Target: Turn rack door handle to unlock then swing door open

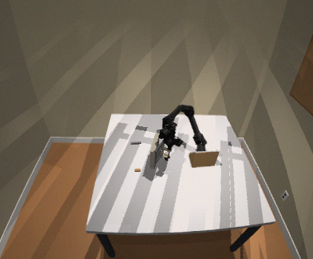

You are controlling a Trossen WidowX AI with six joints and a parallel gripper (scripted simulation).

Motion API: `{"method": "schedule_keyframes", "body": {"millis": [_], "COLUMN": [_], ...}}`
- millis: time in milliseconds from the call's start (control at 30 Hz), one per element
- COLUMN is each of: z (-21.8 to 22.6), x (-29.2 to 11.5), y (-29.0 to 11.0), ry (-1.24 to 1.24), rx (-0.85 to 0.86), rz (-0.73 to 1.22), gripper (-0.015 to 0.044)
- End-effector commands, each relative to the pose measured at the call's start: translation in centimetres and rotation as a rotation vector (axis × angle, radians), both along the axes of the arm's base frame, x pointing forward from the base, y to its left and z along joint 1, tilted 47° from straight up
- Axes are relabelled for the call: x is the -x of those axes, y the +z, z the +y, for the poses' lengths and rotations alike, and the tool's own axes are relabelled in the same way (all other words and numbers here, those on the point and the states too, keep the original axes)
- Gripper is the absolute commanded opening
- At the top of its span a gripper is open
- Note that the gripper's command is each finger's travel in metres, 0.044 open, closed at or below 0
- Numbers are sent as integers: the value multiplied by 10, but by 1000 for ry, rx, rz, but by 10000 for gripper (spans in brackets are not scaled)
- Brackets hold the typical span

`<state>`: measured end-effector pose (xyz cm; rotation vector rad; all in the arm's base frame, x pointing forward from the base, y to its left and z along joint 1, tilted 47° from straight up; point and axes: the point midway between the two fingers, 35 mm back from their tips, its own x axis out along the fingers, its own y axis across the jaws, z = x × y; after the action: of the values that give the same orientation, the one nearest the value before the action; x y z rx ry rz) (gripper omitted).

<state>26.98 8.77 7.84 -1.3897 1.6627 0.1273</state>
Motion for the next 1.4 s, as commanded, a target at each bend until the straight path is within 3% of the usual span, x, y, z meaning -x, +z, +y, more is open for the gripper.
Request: {"method": "schedule_keyframes", "body": {"millis": [0, 1367], "z": [1, 57], "x": [1, 33], "y": [-4, -65], "ry": [-53, -503], "rx": [-8, -62], "rz": [-62, -526], "gripper": [24, 24]}}
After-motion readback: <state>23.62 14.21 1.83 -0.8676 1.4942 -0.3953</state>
